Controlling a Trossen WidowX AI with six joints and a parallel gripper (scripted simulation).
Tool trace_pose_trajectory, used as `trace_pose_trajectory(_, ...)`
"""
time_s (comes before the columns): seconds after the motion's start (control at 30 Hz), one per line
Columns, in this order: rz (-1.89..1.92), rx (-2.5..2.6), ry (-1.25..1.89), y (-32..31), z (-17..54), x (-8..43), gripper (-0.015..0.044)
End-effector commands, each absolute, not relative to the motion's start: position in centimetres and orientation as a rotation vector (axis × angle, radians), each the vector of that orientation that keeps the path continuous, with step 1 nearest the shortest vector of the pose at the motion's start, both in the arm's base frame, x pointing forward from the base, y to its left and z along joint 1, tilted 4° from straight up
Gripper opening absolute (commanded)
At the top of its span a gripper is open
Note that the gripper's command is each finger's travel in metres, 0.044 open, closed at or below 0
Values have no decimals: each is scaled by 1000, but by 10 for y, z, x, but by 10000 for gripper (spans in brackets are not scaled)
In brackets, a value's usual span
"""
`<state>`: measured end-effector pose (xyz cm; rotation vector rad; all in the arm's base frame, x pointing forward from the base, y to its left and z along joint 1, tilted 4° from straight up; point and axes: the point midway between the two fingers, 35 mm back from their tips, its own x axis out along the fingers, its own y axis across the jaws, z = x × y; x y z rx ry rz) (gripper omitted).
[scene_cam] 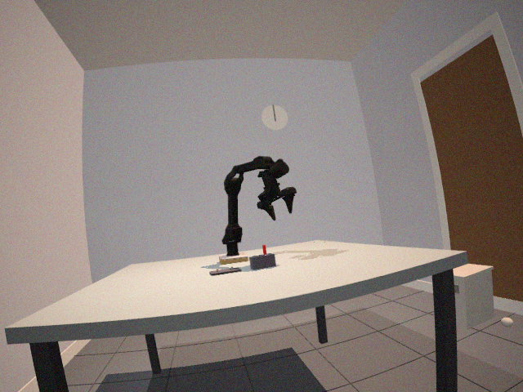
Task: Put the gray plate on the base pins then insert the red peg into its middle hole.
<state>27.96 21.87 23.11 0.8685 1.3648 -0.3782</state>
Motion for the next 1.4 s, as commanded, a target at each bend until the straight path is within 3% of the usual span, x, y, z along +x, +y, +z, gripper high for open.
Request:
trace_pose_trajectory(0.0,-656,986,1325,175,207,309,440)
trace_pose_trajectory(0.17,-950,1107,1265,122,183,331,440)
trace_pose_trajectory(0.3,-954,1109,1264,121,180,332,440)
trace_pose_trajectory(0.5,-954,1109,1264,123,120,337,440)
trace_pose_trajectory(1.37,-954,1108,1264,121,77,343,440)
